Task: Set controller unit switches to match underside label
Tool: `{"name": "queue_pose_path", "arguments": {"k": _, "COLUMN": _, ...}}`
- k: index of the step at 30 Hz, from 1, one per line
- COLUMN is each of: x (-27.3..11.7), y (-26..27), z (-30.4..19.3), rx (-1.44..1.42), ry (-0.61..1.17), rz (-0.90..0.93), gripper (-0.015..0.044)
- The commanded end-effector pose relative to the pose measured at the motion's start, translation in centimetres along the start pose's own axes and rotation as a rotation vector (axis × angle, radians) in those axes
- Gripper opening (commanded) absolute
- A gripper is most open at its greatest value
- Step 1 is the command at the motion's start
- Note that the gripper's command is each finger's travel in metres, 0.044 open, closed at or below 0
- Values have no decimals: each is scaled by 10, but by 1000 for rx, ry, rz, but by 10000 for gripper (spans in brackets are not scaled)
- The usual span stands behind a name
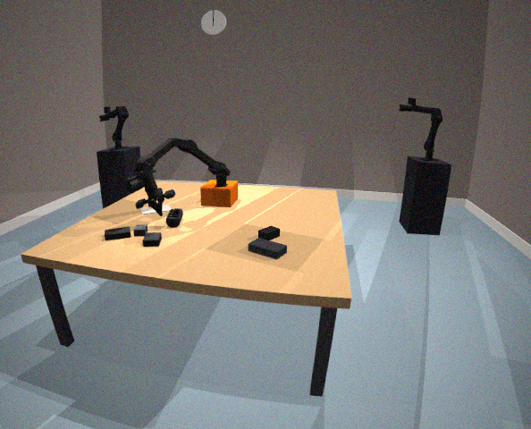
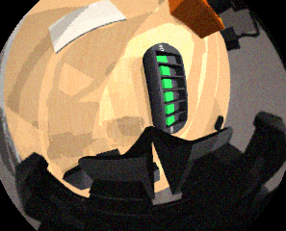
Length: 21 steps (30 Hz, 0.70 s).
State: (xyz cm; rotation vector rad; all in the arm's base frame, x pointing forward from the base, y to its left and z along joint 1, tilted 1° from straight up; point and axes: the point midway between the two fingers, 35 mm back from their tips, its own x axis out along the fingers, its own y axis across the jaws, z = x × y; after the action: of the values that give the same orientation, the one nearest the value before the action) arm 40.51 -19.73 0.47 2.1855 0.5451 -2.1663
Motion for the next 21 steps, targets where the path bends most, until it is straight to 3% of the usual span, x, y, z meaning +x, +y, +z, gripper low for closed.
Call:
{"name": "queue_pose_path", "arguments": {"k": 1, "x": -4, "y": -5, "z": -1, "rx": -5, "ry": 2, "rz": -20, "gripper": 0}}
{"name": "queue_pose_path", "arguments": {"k": 21, "x": 27, "y": 4, "z": -2, "rx": -6, "ry": 2, "rz": -20, "gripper": 0}}
